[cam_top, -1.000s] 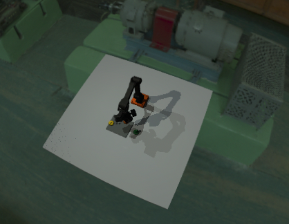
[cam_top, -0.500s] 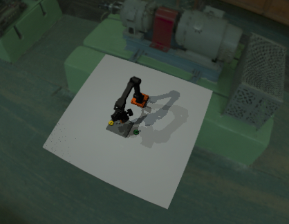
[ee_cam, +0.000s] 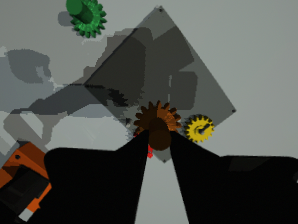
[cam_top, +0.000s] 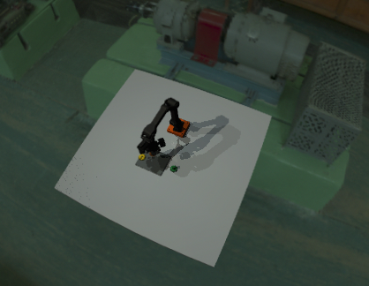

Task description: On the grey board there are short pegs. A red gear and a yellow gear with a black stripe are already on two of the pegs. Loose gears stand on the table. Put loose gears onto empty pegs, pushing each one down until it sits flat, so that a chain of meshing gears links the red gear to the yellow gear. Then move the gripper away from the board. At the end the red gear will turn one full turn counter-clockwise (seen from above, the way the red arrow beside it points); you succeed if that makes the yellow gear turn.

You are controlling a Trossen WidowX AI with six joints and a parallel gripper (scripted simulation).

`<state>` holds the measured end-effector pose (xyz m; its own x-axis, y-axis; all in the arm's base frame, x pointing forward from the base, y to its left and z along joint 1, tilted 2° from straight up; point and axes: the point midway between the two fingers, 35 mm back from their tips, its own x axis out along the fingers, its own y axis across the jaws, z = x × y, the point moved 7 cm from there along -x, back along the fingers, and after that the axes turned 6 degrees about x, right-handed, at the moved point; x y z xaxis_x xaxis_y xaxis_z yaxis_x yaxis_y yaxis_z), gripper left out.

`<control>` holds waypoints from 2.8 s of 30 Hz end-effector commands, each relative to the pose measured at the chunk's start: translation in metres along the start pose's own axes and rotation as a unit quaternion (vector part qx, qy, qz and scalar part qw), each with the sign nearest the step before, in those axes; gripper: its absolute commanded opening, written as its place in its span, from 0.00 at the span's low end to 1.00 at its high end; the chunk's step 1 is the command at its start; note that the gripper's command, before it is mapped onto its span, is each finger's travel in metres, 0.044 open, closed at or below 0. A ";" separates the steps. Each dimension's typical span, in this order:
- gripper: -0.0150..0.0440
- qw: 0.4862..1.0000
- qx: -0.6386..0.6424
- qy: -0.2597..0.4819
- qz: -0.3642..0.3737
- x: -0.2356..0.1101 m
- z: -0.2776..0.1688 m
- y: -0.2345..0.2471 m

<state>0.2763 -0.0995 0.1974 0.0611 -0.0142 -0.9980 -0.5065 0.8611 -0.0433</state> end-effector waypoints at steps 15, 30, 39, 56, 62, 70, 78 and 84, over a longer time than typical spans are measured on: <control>0.25 1.000 -0.002 0.001 0.003 0.013 -0.028 -0.027; 0.25 1.000 -0.002 0.001 0.002 0.022 -0.055 -0.045; 0.25 1.000 -0.002 0.001 0.002 0.019 -0.055 -0.045; 0.25 1.000 -0.014 0.001 0.002 0.021 -0.055 -0.045; 0.25 0.998 -0.060 0.001 0.002 0.028 -0.055 -0.045; 0.25 0.996 -0.084 0.001 0.002 0.041 -0.056 -0.045; 0.25 0.999 -0.034 0.001 0.002 0.052 -0.055 -0.045; 0.25 1.000 0.029 0.001 0.002 0.061 -0.055 -0.045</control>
<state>0.2551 -0.1671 0.1431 0.0629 -0.0190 -0.9978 -0.5071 0.8605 -0.0484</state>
